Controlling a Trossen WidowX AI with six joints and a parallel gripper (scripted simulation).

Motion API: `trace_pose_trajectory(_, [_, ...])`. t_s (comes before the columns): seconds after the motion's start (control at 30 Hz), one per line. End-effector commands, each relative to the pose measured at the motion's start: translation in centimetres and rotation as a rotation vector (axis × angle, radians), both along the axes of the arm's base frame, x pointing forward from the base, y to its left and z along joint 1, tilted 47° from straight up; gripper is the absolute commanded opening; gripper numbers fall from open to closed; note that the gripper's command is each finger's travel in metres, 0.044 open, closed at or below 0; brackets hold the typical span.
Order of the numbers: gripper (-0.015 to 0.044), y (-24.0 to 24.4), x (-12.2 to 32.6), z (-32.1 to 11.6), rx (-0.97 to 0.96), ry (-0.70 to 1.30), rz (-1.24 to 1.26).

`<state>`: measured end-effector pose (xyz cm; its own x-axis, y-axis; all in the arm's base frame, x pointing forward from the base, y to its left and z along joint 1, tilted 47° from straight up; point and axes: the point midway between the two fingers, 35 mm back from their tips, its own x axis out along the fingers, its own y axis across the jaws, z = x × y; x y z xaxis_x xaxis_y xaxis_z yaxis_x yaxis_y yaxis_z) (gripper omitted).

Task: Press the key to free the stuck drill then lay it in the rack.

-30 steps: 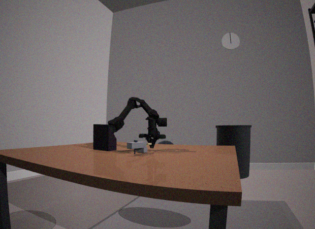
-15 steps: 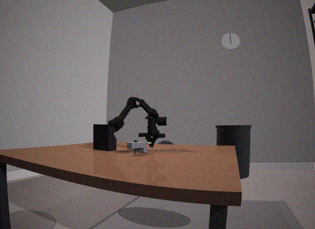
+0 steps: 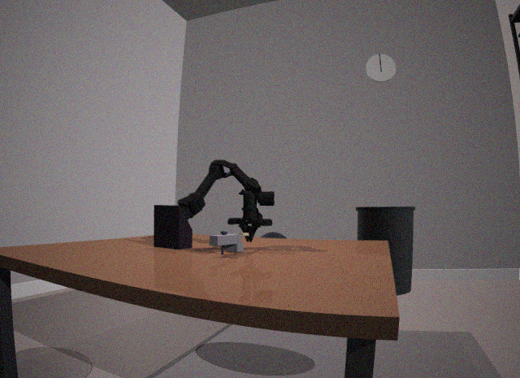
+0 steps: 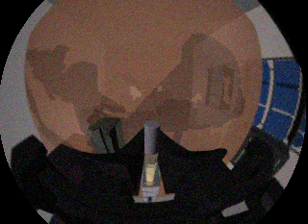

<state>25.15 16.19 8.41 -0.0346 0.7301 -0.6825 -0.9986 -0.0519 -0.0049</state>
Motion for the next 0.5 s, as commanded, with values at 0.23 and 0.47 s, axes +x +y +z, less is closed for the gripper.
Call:
trace_pose_trajectory(0.23, [0.0, -0.52, -0.02, 0.32, 0.002, -0.006, 0.0])
trace_pose_trajectory(0.47, [0.0, -0.81, -0.09, 0.4, 0.002, -0.006, 0.0])
